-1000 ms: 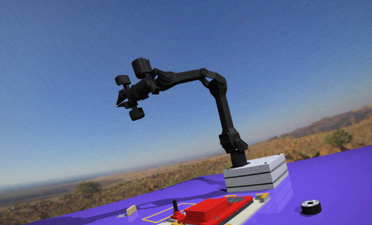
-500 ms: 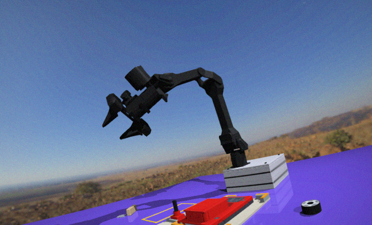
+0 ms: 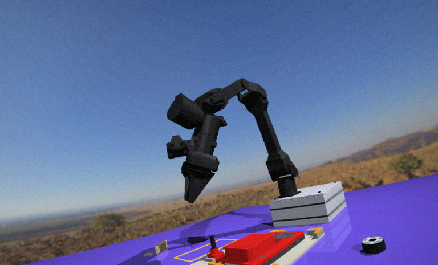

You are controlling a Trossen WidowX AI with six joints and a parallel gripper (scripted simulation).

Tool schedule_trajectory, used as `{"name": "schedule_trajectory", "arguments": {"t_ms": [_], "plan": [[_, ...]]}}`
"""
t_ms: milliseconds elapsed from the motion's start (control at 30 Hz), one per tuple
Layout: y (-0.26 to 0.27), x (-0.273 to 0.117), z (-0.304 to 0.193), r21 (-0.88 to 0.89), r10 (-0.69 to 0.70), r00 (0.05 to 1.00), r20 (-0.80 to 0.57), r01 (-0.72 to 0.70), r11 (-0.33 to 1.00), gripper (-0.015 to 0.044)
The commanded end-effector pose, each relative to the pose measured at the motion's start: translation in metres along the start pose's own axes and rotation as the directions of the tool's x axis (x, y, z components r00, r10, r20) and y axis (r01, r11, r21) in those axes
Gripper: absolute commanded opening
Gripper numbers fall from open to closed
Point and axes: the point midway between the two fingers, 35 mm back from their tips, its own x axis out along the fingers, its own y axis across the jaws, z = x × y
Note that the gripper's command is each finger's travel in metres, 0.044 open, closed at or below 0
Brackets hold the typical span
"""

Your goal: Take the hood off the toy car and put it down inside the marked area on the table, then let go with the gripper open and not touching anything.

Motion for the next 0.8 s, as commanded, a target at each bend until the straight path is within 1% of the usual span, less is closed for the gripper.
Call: {"name": "schedule_trajectory", "arguments": {"t_ms": [0,133,200,767], "plan": [[0.020,0.007,-0.048,-0.212,0.030,0.982,-0.189,-0.070,0.975,0.0440],[0.035,0.006,-0.094,-0.378,0.036,0.930,-0.366,-0.183,0.907,0.0440],[0.039,0.004,-0.108,-0.418,0.032,0.908,-0.418,-0.224,0.880,0.0440],[0.044,0.011,-0.109,-0.423,0.032,0.905,-0.425,-0.230,0.877,0.0440]]}}
